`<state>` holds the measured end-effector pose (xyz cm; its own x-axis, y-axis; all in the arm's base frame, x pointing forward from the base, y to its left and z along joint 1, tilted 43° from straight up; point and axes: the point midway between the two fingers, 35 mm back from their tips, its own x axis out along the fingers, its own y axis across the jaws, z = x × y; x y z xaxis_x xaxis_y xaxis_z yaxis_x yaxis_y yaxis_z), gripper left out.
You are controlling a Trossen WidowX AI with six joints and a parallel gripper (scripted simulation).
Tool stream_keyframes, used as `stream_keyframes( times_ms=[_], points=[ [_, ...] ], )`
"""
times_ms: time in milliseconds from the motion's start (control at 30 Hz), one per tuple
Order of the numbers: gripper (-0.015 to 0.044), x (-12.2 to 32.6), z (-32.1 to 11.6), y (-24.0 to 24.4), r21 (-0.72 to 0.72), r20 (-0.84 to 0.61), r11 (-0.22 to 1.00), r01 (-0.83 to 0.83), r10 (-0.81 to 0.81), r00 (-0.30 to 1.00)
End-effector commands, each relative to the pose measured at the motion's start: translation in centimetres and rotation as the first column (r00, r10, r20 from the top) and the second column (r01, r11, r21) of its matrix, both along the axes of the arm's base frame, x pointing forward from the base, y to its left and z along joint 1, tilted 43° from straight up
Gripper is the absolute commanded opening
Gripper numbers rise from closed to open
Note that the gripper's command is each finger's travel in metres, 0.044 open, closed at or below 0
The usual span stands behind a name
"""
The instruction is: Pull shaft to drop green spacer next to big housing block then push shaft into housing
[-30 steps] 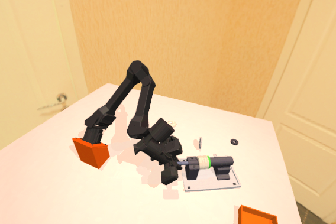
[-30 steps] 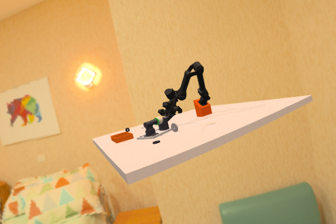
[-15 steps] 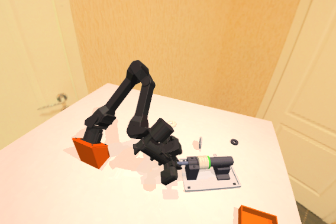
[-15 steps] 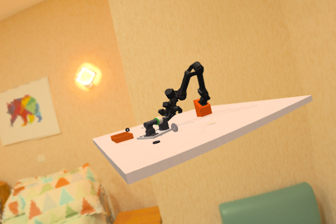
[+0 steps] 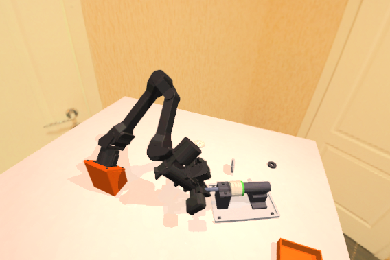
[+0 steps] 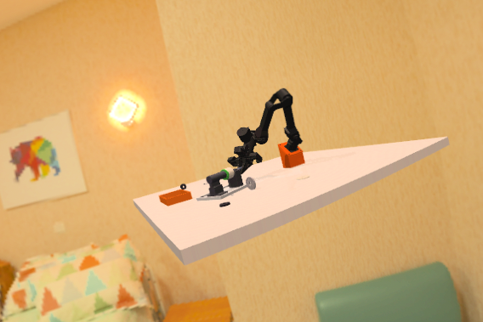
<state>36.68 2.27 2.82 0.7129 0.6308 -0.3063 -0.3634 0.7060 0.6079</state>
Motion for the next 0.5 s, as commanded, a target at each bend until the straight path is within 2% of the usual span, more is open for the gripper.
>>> stream_keyframes(
  times_ms=[0, 467],
  points=[
    [0.0000, -0.08, 0.03, 0.01, 0.000, 0.003, 1.000, -0.004, 0.004, 1.000],
    [0.0000, -0.21, -0.02, -0.02, 0.000, 0.003, 1.000, -0.004, 0.004, 1.000]
  ],
)
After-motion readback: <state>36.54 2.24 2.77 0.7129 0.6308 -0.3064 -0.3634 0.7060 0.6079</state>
